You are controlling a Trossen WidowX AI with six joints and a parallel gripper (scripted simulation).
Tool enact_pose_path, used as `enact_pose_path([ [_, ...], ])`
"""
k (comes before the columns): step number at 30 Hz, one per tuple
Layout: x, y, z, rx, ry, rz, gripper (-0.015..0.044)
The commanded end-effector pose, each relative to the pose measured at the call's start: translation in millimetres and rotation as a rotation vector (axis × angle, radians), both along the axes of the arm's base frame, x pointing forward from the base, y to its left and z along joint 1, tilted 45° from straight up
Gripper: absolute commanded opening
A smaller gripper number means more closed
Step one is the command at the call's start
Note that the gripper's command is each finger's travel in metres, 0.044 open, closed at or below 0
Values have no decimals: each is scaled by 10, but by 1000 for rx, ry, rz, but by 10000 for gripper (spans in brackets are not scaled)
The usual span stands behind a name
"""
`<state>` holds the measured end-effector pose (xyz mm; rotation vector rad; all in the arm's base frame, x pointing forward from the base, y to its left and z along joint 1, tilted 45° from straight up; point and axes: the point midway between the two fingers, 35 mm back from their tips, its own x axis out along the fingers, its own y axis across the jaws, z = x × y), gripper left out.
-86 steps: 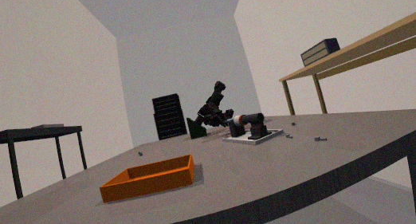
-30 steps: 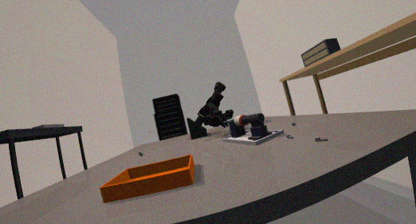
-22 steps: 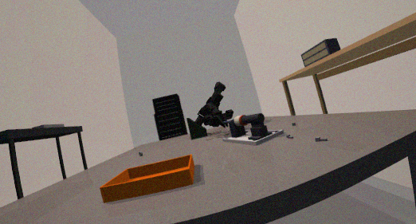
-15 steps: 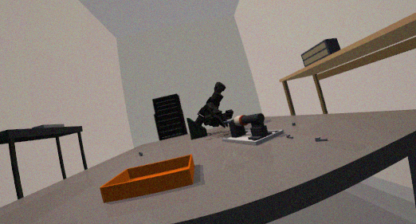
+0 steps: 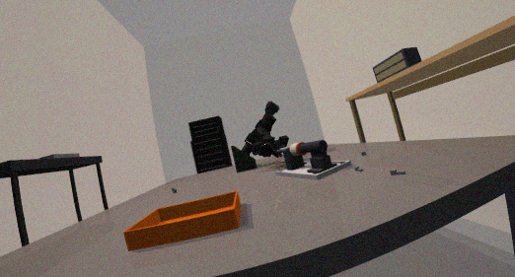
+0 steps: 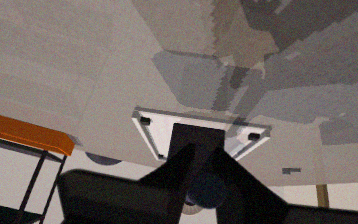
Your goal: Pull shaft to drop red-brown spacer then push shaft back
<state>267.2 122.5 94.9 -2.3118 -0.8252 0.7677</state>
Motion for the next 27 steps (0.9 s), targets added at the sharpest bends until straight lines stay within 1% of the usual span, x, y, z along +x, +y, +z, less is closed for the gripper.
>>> enact_pose_path([
  [1,-9,-3,4,-1,-4,1,0],
  [27,-35,-10,-3,-1,-4,1,0],
])
